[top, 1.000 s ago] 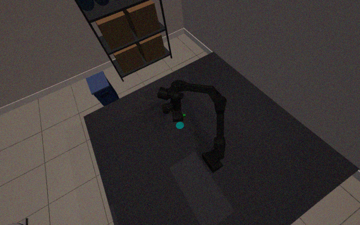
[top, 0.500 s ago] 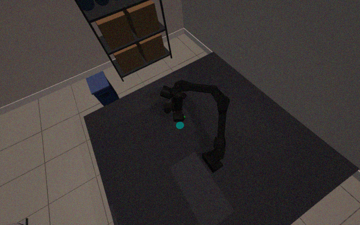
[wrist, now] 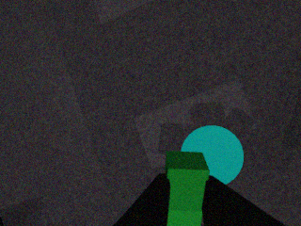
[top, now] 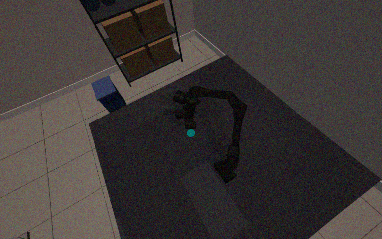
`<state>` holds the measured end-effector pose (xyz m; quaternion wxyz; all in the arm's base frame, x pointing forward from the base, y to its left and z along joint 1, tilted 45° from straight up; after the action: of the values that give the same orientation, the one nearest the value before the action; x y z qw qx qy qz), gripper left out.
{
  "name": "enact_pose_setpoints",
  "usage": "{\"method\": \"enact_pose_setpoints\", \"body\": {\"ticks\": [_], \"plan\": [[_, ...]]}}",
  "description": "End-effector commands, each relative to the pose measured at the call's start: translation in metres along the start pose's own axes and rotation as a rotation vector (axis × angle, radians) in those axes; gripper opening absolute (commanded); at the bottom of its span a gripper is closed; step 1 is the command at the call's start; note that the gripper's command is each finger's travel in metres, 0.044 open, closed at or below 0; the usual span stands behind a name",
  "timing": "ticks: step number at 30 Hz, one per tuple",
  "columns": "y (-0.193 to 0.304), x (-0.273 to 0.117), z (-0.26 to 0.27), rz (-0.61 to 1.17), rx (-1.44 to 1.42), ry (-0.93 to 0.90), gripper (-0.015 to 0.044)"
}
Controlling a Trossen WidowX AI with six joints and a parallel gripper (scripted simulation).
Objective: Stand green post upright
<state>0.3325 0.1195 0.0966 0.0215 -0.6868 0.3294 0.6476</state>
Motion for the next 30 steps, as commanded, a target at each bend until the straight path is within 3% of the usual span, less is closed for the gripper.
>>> {"method": "enact_pose_setpoints", "body": {"ticks": [1,30], "plan": [[0.0025,0.0036,-0.0003,-0.020,-0.002,-0.021,0.0023],[0.0110,0.0121,-0.0032,-0.218,0.000,-0.108,0.0023]]}}
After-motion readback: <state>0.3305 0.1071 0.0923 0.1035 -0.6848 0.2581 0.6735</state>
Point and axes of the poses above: the point midway between the two fingers, 35 mm back from their tips, its own x axis out along the fingers, its own z axis across the jaws, y = z × x, the point moved 4 cm from there along -x, back along the fingers, and after that the axes turned 2 degrees about x, right-handed, at the moved point
